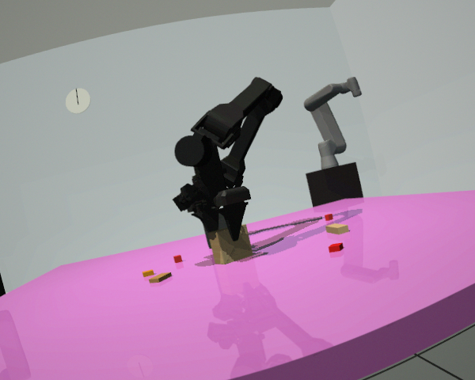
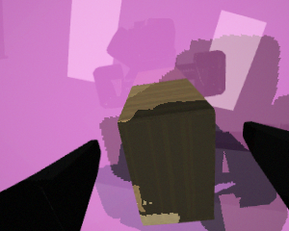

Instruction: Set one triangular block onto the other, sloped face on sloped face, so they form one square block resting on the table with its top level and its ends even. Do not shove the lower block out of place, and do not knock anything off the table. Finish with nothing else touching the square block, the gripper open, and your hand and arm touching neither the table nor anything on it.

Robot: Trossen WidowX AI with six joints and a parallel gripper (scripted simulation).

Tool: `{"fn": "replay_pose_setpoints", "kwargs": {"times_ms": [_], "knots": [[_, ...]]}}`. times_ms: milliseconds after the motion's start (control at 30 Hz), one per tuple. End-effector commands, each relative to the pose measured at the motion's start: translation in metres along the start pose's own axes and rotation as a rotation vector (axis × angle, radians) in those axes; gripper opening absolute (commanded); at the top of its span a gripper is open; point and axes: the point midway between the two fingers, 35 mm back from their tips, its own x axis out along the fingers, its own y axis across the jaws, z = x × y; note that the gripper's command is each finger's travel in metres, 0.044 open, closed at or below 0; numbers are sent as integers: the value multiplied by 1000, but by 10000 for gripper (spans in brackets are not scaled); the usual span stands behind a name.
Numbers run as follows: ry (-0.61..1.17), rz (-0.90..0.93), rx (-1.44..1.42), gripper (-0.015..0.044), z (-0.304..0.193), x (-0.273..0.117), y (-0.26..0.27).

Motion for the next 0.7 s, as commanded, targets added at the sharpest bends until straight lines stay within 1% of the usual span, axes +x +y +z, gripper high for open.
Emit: {"fn": "replay_pose_setpoints", "kwargs": {"times_ms": [0,100,167,667], "knots": [[-16,8,-5,440,5,-33,4],[-16,6,-4,440,4,-83,2],[-13,7,-5,440,2,-104,0],[-20,21,4,440,5,-103,1]]}}
